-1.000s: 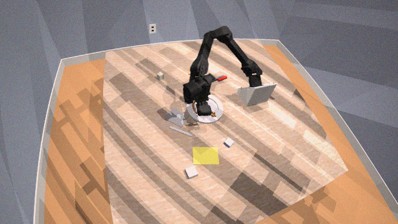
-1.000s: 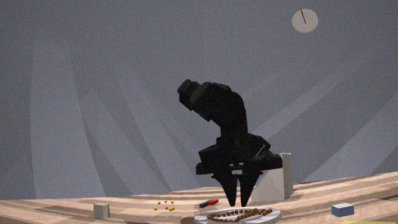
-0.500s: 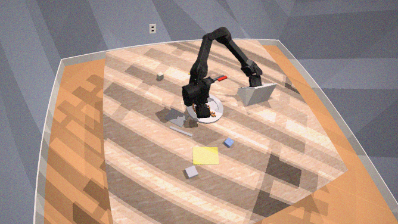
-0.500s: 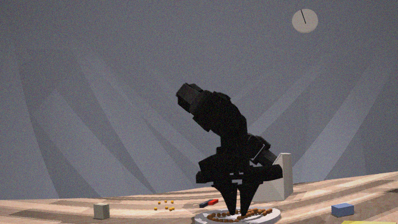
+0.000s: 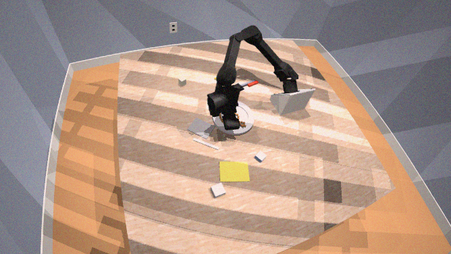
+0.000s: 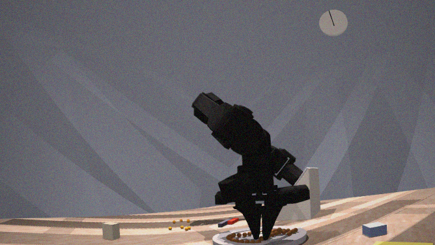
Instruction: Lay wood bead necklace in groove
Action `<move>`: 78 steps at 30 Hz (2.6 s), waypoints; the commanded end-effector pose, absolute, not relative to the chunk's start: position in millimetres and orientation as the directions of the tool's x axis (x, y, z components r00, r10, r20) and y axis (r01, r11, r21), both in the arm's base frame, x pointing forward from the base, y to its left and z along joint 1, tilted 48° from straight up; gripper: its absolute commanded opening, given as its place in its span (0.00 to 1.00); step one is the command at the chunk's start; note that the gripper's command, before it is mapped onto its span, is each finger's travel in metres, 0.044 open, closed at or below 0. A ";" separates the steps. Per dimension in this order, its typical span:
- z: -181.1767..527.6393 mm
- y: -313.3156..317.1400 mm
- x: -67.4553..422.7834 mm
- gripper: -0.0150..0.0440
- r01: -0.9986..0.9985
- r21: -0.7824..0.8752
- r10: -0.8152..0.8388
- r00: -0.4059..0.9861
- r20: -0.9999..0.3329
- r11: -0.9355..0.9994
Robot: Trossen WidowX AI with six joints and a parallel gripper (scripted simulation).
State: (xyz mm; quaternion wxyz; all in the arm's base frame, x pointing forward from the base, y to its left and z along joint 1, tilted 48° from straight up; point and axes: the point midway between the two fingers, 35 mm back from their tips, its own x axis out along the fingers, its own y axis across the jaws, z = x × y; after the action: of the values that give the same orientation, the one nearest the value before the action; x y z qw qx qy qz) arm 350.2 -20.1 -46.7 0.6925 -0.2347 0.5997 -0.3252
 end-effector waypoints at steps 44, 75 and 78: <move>-46.2 -19.5 350.2 0.25 0.169 -0.715 -0.732 0.070 -0.678 0.678; -52.1 -12.3 354.9 0.39 0.168 -0.717 -0.734 0.072 -0.676 0.677; -52.1 -12.3 354.9 0.52 0.168 -0.717 -0.734 0.072 -0.676 0.677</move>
State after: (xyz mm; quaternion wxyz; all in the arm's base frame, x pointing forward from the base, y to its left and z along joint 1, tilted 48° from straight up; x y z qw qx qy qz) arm 354.9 -12.6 -52.4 0.6928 -0.2362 0.5987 -0.3253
